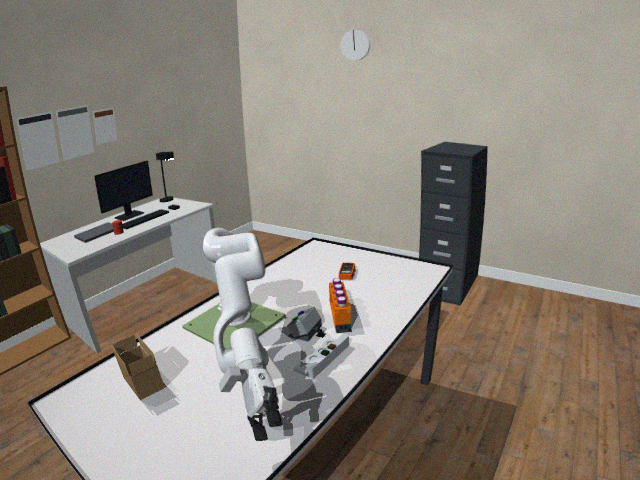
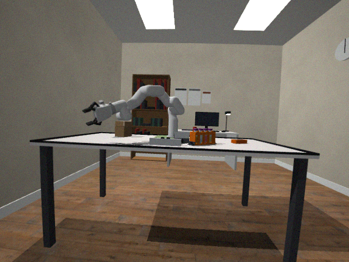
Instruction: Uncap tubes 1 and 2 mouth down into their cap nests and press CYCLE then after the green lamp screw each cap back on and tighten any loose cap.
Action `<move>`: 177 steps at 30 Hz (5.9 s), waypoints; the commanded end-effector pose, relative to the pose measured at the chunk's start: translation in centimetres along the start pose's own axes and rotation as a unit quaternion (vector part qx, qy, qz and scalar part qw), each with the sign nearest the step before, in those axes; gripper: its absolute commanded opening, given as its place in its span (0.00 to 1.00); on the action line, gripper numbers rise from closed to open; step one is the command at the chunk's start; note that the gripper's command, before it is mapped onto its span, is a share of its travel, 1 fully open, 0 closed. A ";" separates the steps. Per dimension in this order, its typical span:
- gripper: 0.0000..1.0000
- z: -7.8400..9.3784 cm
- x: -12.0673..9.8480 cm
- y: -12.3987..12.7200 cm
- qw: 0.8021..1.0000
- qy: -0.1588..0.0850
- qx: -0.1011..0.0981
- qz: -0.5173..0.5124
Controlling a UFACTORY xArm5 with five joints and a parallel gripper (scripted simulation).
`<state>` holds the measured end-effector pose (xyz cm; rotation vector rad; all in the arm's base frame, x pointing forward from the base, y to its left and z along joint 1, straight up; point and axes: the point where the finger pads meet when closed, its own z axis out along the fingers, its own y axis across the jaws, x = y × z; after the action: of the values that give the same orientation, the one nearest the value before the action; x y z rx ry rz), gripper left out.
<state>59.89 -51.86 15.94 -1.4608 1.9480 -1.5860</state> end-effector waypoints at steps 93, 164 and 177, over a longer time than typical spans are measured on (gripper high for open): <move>0.46 -6.3 -11.6 -6.6 0.969 -0.141 -0.078 -0.185; 0.46 -23.6 -24.5 -8.3 0.817 -0.345 -0.131 -0.444; 0.46 -26.6 -25.7 -7.9 0.784 -0.373 -0.133 -0.477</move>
<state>58.46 -15.89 22.48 -2.8727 0.9997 -0.6586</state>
